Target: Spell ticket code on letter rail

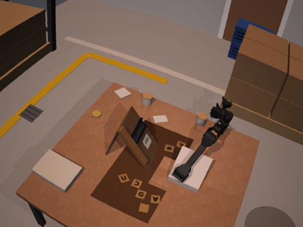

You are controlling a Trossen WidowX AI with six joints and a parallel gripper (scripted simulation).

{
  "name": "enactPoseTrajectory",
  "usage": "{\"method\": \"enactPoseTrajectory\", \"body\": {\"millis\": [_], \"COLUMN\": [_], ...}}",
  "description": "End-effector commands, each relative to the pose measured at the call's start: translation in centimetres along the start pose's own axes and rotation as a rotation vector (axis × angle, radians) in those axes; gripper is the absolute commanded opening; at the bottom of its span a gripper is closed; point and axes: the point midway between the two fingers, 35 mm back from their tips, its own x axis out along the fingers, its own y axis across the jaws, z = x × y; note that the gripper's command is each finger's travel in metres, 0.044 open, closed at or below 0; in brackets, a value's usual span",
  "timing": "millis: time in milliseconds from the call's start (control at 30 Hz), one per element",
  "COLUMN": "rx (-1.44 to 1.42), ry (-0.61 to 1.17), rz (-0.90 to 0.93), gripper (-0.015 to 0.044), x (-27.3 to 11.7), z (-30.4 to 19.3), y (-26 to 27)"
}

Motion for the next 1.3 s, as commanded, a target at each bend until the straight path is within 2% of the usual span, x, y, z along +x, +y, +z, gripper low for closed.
{"method": "enactPoseTrajectory", "body": {"millis": [0,233,433,667,933,1033,1267], "rx": [0.006,0.224,0.436,0.687,0.973,1.026,1.026], "ry": [-0.004,-0.133,-0.214,-0.246,-0.187,-0.163,-0.163], "rz": [0.008,0.304,0.593,0.932,1.307,1.372,1.372], "gripper": [0.0426,0.044,0.044,0.044,0.044,0.044,0.044], "x": [0.0,0.1,-3.0,-9.7,-20.2,-22.3,-22.3], "z": [0.2,9.3,18.4,28.4,37.9,39.4,39.4], "y": [0.1,3.1,6.3,9.6,12.1,12.4,12.4]}}
